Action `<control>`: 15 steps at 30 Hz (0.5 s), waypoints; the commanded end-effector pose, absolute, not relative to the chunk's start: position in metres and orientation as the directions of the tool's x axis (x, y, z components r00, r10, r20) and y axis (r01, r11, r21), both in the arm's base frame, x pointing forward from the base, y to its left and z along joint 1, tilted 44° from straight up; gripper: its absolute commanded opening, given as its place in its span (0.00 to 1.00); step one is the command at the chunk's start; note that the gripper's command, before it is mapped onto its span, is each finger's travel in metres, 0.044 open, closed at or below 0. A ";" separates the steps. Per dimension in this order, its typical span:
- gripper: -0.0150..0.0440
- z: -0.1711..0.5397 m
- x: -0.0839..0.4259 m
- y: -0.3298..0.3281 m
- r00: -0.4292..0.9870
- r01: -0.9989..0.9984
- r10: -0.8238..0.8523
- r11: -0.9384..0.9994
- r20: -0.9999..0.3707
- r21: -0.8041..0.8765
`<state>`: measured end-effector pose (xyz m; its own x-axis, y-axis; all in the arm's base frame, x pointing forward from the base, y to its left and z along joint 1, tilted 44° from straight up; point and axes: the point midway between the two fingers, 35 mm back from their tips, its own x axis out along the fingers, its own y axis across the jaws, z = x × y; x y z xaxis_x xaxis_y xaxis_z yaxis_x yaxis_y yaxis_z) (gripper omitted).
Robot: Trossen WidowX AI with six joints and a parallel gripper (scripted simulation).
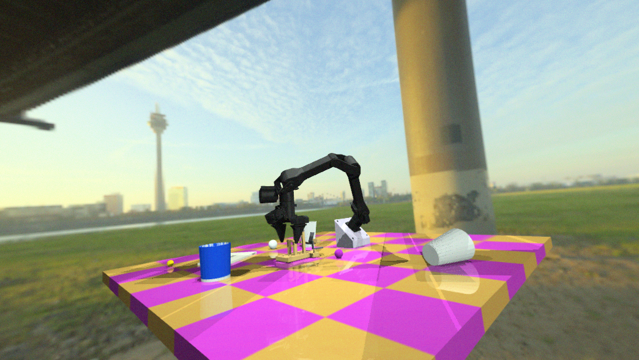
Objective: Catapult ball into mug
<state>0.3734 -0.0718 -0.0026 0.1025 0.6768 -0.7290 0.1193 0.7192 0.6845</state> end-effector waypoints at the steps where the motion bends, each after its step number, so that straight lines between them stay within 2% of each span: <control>1: 1.00 -0.008 0.373 -0.064 0.094 0.122 0.682 0.715 -0.725 0.689; 15: 1.00 -0.024 0.374 -0.048 0.094 0.122 0.684 0.713 -0.724 0.690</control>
